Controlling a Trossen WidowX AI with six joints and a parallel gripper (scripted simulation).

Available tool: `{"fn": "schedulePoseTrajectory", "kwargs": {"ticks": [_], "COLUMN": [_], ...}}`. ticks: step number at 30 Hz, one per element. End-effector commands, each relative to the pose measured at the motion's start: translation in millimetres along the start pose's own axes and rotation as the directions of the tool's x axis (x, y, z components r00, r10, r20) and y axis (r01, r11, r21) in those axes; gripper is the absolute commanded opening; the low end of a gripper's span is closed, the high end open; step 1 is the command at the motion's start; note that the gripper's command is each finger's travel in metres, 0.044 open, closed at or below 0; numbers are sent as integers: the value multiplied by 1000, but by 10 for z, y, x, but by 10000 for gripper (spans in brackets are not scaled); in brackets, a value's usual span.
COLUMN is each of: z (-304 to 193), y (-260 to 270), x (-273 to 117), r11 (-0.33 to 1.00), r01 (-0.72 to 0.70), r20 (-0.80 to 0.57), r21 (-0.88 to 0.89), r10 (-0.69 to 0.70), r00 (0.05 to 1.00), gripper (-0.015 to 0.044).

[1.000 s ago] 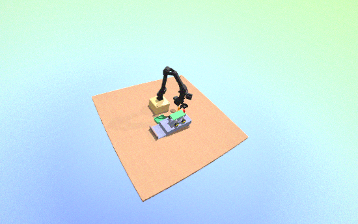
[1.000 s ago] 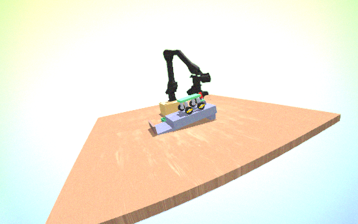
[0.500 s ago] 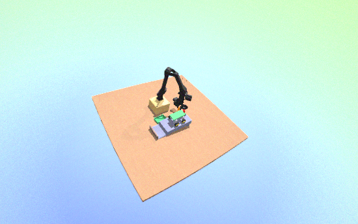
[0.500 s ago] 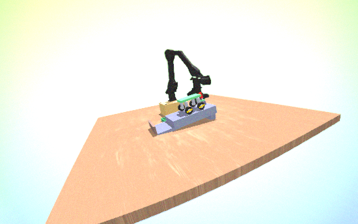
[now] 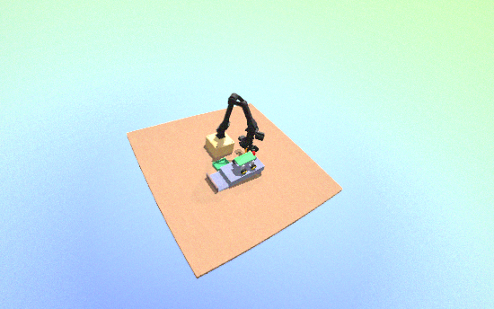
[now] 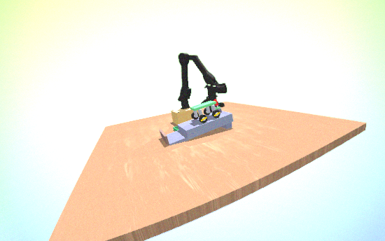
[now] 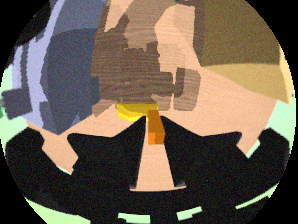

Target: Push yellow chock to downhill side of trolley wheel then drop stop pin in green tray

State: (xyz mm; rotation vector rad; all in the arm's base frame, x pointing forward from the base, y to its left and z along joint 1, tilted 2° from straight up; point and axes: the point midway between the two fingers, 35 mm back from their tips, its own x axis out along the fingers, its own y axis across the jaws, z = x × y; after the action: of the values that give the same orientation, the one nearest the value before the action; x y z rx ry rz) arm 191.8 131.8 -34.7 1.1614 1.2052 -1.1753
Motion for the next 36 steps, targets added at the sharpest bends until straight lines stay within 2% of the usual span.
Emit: {"fn": "schedulePoseTrajectory", "kwargs": {"ticks": [1, 5, 7, 36], "z": [-2, -2, -2, 43], "y": [3, 3, 4, -34], "x": [-6, -6, -38, -1033], "r11": [1000, 1000, 1000, 1000], "r01": [-1, -1, 0, 4], "r20": [-1, -1, -1, -3], "r21": [0, 0, 0, -1], "r10": [1, 1, 0, -4], "r00": [1000, 1000, 1000, 1000], "gripper": [58, 32, 0, 0]}}
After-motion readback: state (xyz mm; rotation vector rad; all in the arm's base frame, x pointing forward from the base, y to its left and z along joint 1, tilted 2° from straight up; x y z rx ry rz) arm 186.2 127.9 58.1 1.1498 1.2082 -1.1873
